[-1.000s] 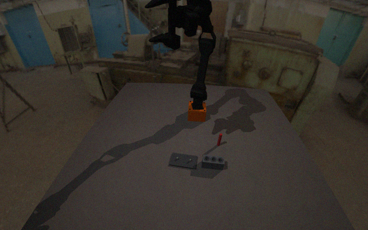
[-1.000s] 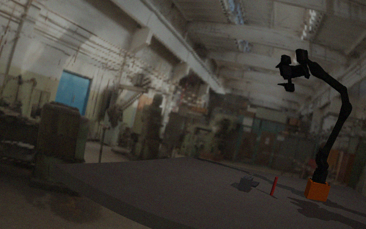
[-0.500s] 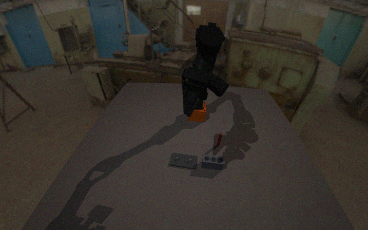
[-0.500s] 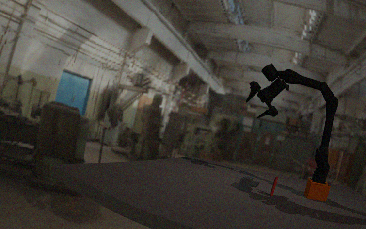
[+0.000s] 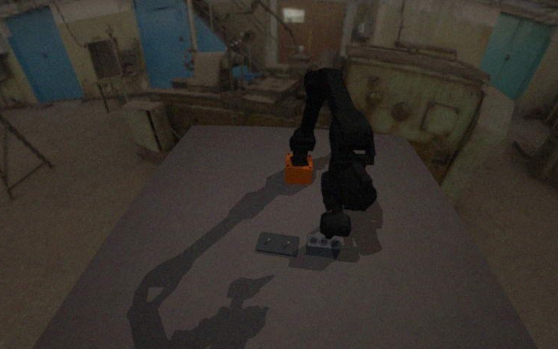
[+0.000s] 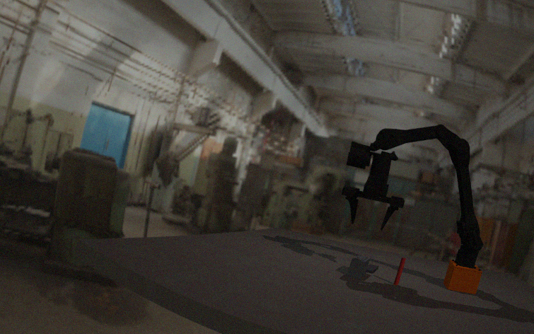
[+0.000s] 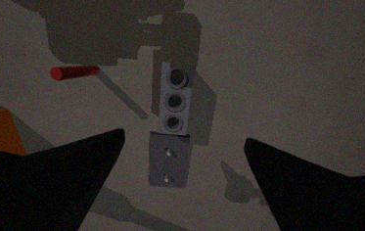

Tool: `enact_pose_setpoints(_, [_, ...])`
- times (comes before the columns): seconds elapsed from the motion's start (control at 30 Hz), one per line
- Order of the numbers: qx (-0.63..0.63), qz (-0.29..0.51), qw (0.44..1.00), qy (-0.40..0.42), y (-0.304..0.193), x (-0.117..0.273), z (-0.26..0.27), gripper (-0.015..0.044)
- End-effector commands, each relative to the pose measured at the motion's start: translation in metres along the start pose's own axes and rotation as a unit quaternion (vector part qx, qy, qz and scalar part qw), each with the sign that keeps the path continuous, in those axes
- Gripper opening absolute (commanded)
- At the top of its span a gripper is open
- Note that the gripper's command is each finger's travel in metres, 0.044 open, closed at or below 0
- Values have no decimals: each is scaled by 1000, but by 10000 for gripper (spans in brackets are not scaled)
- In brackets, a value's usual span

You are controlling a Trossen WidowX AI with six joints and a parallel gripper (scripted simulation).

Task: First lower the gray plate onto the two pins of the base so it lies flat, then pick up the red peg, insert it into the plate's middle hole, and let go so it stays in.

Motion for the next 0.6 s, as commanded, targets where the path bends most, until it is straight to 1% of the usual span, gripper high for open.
enact_pose_setpoints(0.0, [-7,-9,1000,9,2,0,2,440])
enact_pose_setpoints(0.07, [-7,-9,1000,9,2,-8,2,440])
enact_pose_setpoints(0.17, [-7,-9,1000,9,4,-47,4,440])
enact_pose_setpoints(0.23, [-7,-9,1000,9,4,-63,7,440])
enact_pose_setpoints(0.37, [-7,-9,1000,9,4,-66,7,440])
enact_pose_setpoints(0.47, [-7,-9,1000,9,5,-79,10,440])
enact_pose_setpoints(0.57, [-7,-9,1000,9,5,-81,10,440])
Point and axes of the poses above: the point midway between the two fingers, 35 mm back from their tips, its own x axis back along the fingers, its own z axis across the jaws, y = z × x, the point moved 4 cm from there along x, back along the fingers, and after that the axes turned 14 degrees about x, right-handed, at the moved point
